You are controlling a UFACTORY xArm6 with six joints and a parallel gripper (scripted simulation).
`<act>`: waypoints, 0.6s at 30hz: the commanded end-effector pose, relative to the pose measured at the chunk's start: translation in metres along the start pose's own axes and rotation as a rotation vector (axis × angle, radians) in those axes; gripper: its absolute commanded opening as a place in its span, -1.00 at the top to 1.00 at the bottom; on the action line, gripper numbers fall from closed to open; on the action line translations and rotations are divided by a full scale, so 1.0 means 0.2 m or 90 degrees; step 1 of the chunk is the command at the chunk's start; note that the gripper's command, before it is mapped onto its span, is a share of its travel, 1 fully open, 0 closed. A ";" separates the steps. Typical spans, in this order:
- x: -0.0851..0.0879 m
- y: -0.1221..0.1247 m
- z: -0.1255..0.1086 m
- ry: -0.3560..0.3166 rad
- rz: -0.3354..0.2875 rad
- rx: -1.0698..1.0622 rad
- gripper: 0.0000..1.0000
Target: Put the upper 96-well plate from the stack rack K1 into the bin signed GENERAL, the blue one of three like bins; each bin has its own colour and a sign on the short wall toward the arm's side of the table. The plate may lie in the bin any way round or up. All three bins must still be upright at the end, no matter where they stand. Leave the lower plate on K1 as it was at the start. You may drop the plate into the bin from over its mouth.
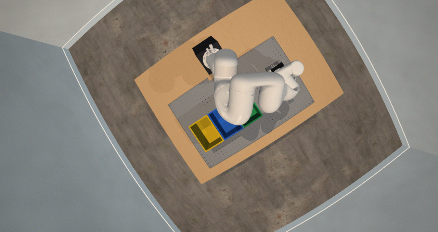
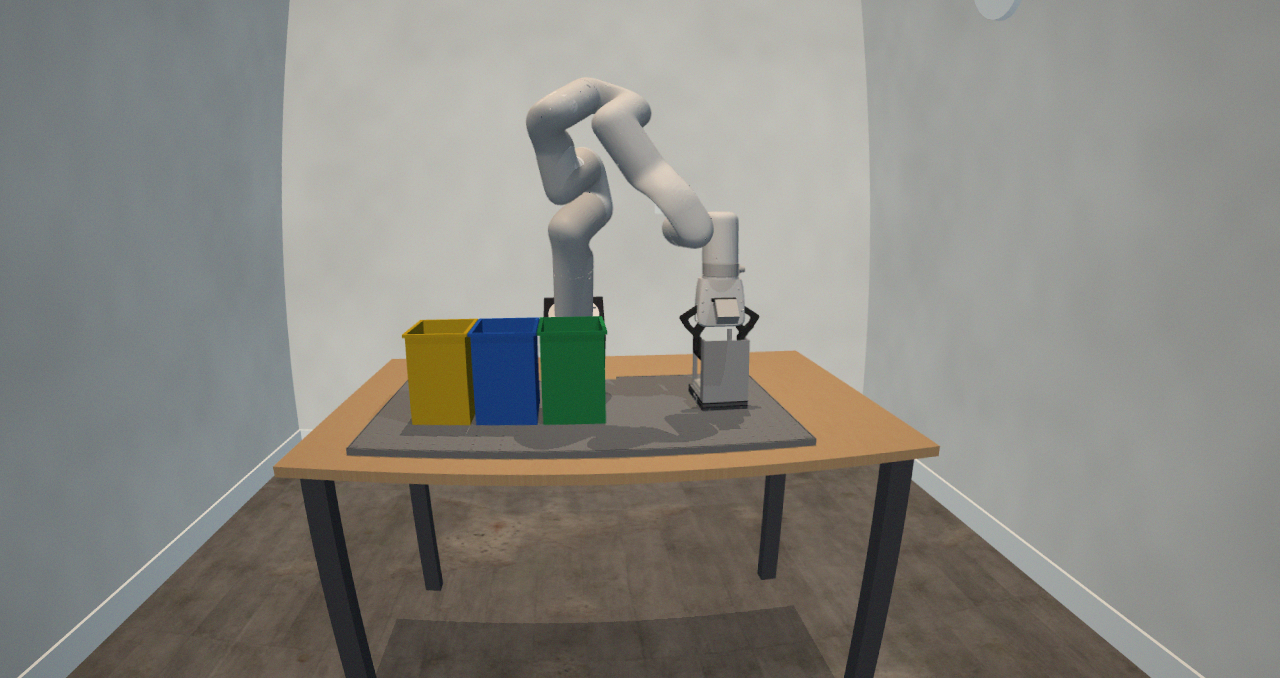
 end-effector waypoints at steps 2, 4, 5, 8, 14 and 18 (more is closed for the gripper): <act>0.05 0.00 0.00 0.001 0.001 0.000 1.00; 0.06 0.00 0.00 0.001 0.001 0.000 1.00; 0.07 0.00 0.00 0.001 0.001 0.000 1.00; 0.10 0.00 0.00 0.001 0.001 0.000 1.00; 0.14 0.00 0.00 0.001 0.001 0.000 1.00; 0.16 0.00 0.00 0.001 0.001 0.000 1.00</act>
Point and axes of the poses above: the point where the finger pads meet when closed, its own x axis back along the fingers, its own y axis across the jaws, z = x × y, the point moved 8 cm from there along x, back along the fingers, and after that the axes turned 5 degrees about x, right-handed, at the moved point
